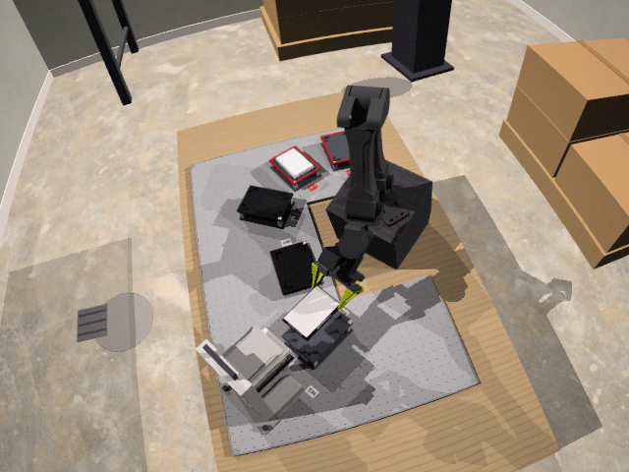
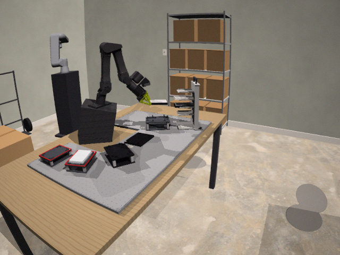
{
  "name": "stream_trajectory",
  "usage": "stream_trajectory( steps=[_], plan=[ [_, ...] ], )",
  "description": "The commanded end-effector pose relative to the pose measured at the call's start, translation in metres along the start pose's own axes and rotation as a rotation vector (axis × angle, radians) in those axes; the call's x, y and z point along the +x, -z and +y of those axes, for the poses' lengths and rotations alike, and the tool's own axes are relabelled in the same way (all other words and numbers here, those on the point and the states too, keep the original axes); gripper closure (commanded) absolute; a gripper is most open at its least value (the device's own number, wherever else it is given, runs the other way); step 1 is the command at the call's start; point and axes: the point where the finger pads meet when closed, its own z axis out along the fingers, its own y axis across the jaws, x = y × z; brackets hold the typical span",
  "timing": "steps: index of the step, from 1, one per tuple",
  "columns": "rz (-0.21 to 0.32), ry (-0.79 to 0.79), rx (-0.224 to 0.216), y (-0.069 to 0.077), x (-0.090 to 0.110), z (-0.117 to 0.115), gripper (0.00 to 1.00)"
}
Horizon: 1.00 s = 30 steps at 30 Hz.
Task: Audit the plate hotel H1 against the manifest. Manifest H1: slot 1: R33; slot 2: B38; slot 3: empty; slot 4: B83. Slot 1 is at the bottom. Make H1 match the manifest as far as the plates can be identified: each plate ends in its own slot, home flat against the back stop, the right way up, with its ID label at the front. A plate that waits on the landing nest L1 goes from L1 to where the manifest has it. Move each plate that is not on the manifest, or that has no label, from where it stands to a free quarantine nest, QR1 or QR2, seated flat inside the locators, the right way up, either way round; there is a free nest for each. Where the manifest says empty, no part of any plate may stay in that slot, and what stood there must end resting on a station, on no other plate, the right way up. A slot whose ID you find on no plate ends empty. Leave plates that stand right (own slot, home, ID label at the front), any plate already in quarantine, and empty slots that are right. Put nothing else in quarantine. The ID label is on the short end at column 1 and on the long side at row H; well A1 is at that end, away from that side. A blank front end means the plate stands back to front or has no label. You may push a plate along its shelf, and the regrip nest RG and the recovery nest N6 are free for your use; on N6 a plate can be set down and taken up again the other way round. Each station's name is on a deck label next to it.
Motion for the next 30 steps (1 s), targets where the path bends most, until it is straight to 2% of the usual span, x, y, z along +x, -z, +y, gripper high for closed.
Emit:
stream_trajectory(
  steps=[1, 8, 9, 22, 26, 30],
  plan=[
    [0.007, 0.003, 0.011, -0.002, 0.008, -0.005, 0.14],
    [0.007, 0.002, 0.013, -0.004, 0.010, -0.006, 0.14],
    [-0.004, -0.003, 0.009, -0.005, 0.005, -0.004, 0.14],
    [0.007, 0.002, 0.012, -0.008, 0.015, -0.006, 0.14],
    [-0.006, -0.004, 0.009, -0.010, 0.009, -0.004, 0.14],
    [0.007, 0.004, 0.009, -0.010, 0.017, -0.005, 0.14]
  ],
)
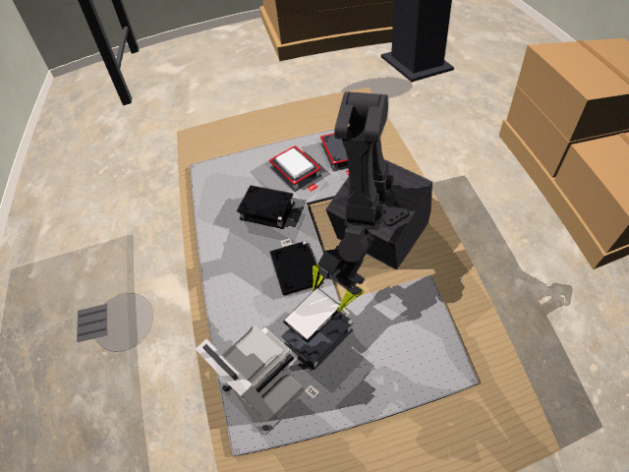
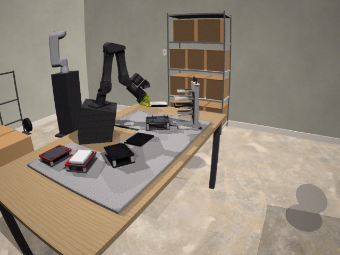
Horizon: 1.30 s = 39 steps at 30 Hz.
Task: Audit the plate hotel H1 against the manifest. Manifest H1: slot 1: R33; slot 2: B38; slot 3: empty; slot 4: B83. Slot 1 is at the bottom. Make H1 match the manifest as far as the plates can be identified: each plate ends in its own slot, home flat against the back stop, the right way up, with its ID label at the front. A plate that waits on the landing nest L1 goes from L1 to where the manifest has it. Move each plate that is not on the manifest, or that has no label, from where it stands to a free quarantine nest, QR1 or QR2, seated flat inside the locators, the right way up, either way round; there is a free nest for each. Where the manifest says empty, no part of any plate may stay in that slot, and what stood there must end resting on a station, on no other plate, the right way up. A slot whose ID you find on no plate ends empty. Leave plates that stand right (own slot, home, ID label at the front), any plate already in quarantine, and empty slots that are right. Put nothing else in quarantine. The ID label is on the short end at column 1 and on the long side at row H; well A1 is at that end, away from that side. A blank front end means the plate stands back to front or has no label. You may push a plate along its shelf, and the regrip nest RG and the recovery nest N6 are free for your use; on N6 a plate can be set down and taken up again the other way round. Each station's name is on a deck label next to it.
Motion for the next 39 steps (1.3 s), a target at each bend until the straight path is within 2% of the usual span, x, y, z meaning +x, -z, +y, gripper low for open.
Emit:
stream_trajectory(
  steps=[1, 14, 16, 20, 39],
  plan=[
    [0.005, 0.003, 0.008, -0.001, 0.007, -0.005, 0.14],
    [0.005, 0.001, 0.011, -0.005, 0.011, -0.006, 0.14],
    [-0.005, -0.003, 0.008, -0.006, 0.007, -0.004, 0.14],
    [0.005, 0.001, 0.011, -0.006, 0.013, -0.006, 0.14],
    [0.005, 0.002, 0.011, -0.012, 0.019, -0.006, 0.14]
  ],
)
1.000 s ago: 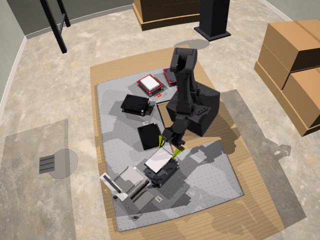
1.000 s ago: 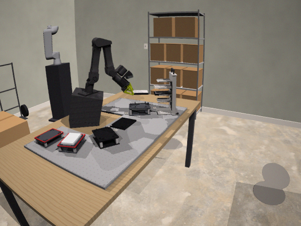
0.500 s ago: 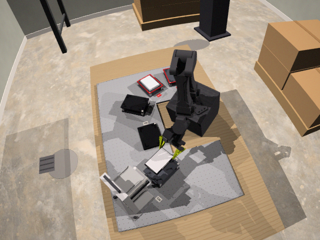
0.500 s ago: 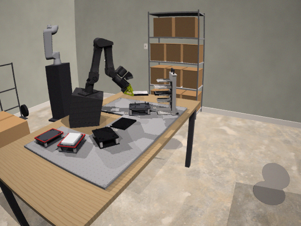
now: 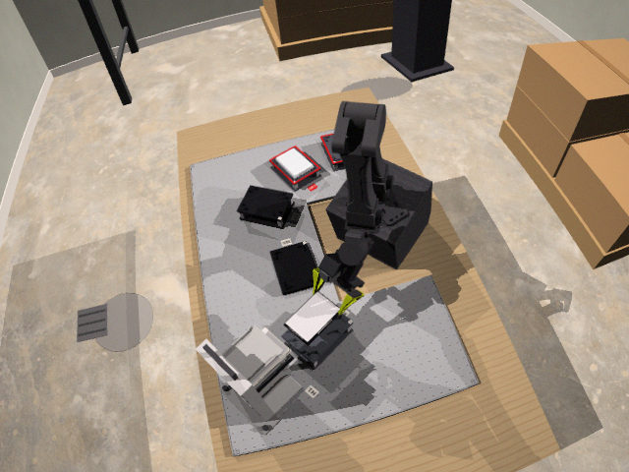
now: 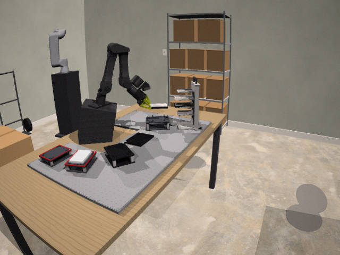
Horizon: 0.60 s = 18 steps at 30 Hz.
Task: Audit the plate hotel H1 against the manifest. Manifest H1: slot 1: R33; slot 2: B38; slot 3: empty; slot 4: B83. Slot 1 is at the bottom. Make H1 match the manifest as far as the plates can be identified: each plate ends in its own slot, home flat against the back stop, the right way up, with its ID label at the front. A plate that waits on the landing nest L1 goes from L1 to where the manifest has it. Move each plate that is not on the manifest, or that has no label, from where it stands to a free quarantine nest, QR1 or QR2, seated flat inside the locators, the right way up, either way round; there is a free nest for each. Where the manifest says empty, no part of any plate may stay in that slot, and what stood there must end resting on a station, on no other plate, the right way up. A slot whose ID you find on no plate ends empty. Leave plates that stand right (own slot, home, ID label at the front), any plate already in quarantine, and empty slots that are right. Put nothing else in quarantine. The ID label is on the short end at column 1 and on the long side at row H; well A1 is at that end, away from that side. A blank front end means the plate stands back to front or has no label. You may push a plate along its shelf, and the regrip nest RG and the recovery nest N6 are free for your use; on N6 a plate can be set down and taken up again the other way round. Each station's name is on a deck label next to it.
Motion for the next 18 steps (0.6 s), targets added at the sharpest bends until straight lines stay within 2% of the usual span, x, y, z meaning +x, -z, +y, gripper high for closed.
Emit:
stream_trajectory(
  steps=[1, 7, 18],
  plan=[
    [0.013, 0.005, 0.014, -0.0008, 0.0111, -0.0074, 0.14],
    [0.001, -0.001, 0.011, -0.0037, 0.0070, -0.0054, 0.14],
    [0.013, 0.004, 0.014, -0.0056, 0.0166, -0.0075, 0.14]
  ],
)
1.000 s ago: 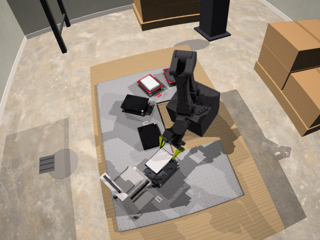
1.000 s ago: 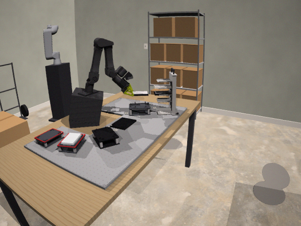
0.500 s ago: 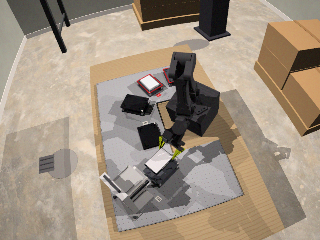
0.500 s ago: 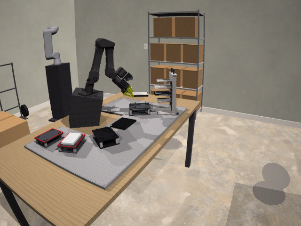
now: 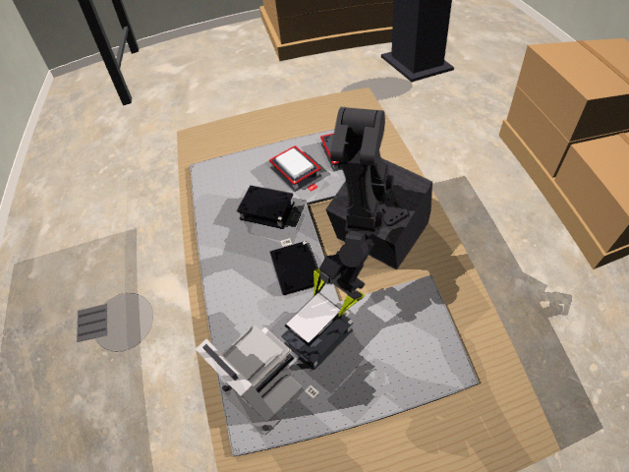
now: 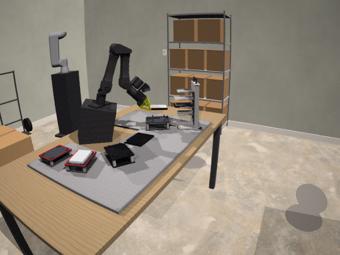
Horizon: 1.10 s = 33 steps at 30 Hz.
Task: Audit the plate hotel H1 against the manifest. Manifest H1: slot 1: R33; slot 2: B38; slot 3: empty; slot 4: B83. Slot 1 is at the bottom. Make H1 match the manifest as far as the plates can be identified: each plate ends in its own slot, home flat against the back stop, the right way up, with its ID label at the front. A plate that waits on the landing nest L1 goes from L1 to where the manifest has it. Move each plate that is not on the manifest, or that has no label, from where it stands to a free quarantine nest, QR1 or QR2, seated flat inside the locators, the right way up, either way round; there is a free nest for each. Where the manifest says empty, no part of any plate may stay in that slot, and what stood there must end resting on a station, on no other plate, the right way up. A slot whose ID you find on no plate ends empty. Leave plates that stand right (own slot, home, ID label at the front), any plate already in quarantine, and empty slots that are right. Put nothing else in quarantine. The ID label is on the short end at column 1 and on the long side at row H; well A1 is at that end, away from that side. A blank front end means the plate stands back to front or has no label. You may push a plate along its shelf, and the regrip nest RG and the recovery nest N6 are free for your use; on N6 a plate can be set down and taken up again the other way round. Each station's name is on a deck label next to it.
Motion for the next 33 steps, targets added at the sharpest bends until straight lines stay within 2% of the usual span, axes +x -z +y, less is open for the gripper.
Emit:
stream_trajectory(
  steps=[1, 33],
  plan=[
    [0.011, 0.003, 0.014, -0.001, 0.009, -0.007, 0.14],
    [0.012, 0.003, 0.014, -0.010, 0.020, -0.008, 0.14]
  ],
)
